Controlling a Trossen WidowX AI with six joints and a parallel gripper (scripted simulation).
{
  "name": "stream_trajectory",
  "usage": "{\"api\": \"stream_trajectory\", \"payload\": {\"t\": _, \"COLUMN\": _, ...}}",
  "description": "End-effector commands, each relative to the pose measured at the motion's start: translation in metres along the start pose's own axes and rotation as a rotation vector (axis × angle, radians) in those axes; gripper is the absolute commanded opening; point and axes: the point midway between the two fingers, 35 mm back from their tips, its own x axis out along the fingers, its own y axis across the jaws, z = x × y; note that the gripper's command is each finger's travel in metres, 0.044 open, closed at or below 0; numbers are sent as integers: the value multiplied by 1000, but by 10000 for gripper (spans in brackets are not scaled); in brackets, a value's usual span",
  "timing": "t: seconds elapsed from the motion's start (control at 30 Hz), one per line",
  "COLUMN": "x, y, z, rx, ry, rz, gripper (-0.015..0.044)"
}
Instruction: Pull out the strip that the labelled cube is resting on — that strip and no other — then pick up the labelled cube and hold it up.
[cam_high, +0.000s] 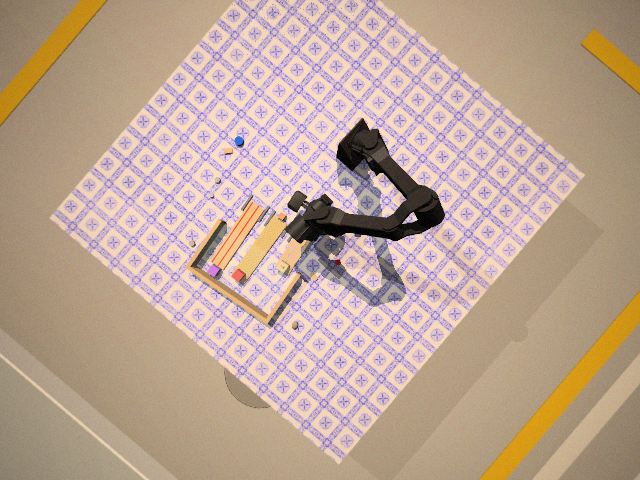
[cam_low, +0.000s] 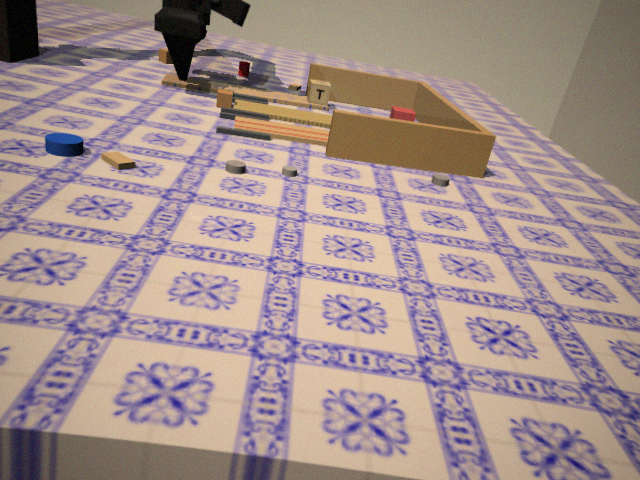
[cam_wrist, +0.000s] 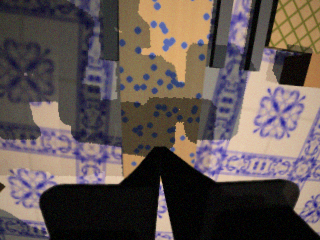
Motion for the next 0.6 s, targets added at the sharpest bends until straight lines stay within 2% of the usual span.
{"api": "stream_trajectory", "payload": {"t": 0.0, "x": 3, "y": 0, "z": -14, "rx": 7, "ry": 19, "rz": 4, "gripper": 0}}
{"api": "stream_trajectory", "payload": {"t": 0.57, "x": 3, "y": 1, "z": -40, "rx": 8, "ry": 20, "rz": 4, "gripper": 0}}
